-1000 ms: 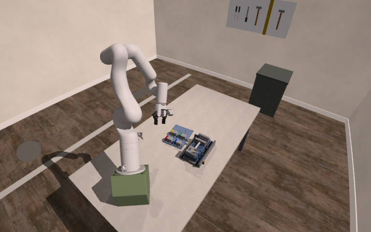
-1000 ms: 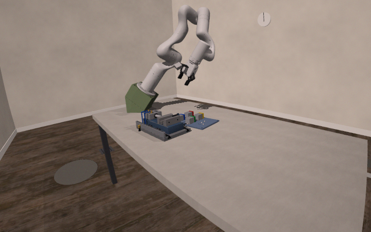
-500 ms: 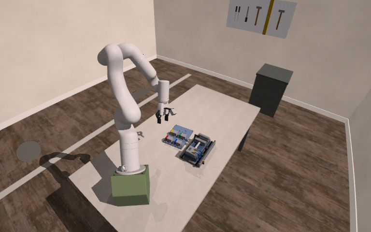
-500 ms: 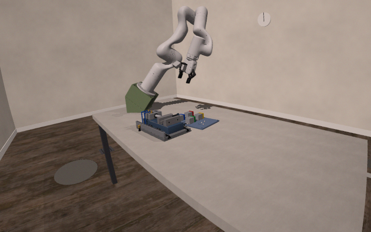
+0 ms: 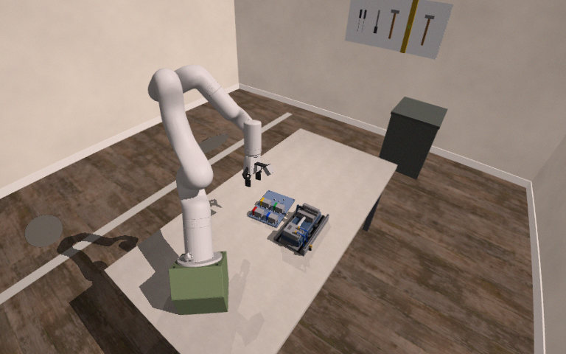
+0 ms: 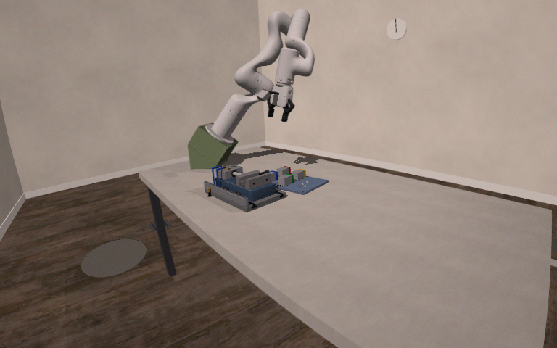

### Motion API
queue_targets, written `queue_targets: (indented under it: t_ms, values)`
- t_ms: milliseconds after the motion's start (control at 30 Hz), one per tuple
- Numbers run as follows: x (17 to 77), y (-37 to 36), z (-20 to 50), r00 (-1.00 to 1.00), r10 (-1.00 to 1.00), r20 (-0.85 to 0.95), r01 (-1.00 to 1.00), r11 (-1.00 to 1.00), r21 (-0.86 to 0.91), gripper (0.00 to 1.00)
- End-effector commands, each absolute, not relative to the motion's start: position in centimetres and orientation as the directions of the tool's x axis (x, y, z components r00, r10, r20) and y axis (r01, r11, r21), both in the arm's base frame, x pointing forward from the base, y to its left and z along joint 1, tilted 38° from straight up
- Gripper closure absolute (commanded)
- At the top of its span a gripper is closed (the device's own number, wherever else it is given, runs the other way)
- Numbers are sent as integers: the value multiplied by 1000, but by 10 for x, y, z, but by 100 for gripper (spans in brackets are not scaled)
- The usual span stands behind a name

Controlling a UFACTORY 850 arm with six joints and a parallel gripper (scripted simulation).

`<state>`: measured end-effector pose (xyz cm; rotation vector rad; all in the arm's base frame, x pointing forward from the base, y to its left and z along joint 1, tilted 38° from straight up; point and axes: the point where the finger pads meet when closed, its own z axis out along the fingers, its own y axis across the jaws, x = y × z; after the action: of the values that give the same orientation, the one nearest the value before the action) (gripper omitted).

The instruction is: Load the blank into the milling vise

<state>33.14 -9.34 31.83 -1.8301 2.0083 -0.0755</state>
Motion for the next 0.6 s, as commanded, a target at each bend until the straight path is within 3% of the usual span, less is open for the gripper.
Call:
queue_targets:
  t_ms: [0, 567]
  values:
    - [338, -103, 326, -6, -954, -300, -910, 129, -394, 0]
    - [359, -136, 350, 49, -943, -330, -853, 132, -505, 0]
